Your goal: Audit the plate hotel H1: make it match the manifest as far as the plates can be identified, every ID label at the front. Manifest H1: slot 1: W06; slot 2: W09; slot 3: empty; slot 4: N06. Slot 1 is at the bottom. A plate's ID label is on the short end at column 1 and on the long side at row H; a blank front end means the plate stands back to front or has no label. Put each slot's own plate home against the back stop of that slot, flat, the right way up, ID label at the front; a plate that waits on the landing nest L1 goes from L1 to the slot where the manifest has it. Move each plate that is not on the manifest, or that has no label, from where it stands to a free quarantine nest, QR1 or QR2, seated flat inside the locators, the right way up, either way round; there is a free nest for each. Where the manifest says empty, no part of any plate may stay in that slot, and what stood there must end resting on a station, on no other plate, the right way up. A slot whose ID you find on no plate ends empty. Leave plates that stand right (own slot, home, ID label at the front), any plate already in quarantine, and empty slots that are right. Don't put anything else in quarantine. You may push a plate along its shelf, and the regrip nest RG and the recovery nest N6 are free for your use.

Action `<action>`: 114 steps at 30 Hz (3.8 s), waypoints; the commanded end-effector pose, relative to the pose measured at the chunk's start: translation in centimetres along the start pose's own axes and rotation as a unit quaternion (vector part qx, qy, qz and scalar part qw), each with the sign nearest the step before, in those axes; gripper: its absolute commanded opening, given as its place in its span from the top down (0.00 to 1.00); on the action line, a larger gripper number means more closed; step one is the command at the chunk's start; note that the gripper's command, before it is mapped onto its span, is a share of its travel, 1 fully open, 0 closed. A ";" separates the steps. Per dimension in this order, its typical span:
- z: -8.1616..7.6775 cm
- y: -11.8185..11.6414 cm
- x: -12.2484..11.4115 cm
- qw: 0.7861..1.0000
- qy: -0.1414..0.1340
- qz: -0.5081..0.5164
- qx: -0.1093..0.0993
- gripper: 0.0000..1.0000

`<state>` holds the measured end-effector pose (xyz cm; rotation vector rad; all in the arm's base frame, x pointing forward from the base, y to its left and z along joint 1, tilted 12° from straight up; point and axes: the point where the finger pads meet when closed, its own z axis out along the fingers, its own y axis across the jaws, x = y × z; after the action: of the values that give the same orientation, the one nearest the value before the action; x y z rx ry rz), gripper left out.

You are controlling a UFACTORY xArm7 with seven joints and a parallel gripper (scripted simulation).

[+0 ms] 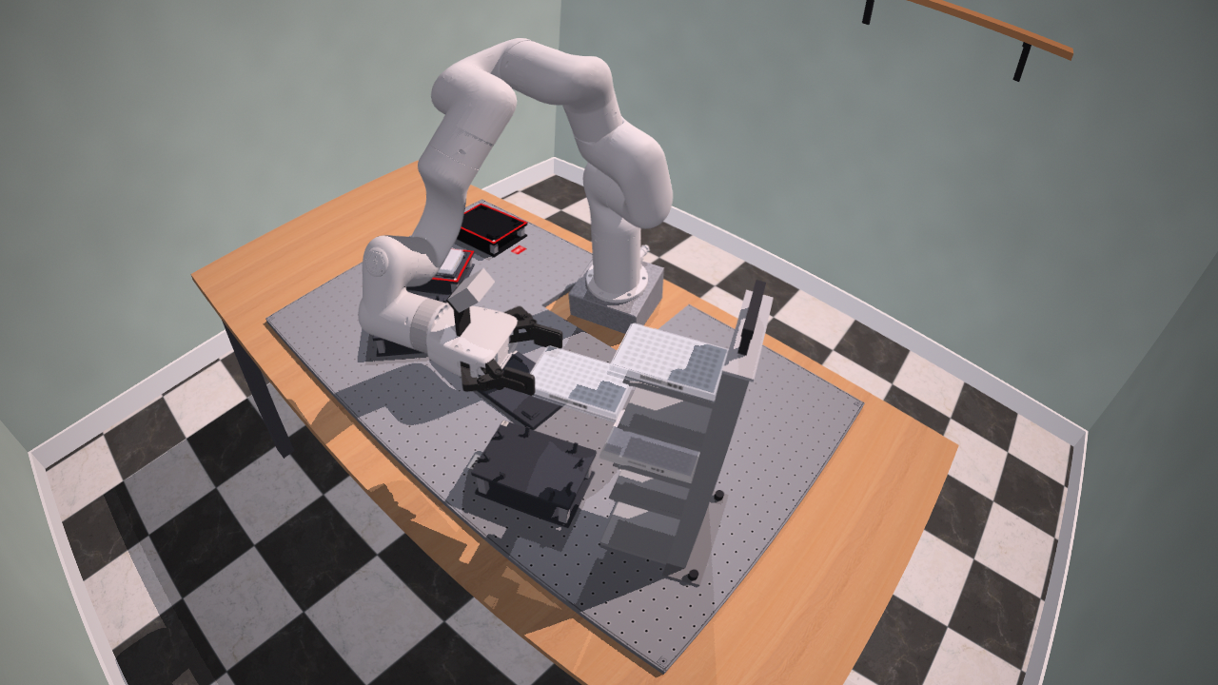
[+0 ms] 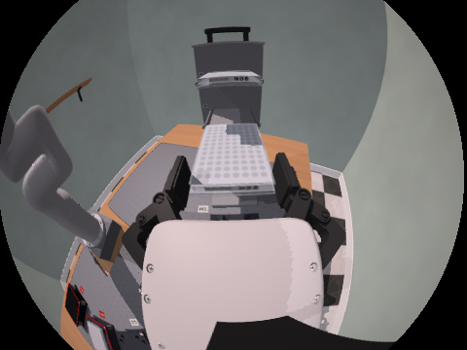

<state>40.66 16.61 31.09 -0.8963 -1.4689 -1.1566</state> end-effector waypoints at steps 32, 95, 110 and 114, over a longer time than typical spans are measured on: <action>-5.3 0.1 0.1 1.000 -0.001 -0.002 0.000 1.00; -7.0 0.1 -5.7 1.000 -0.001 -0.002 0.000 1.00; -7.0 0.1 -8.0 1.000 -0.001 -0.002 0.000 1.00; -7.0 0.1 -8.4 1.000 -0.001 -0.002 0.000 1.00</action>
<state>44.14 10.18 23.30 -0.8969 -1.4681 -1.1565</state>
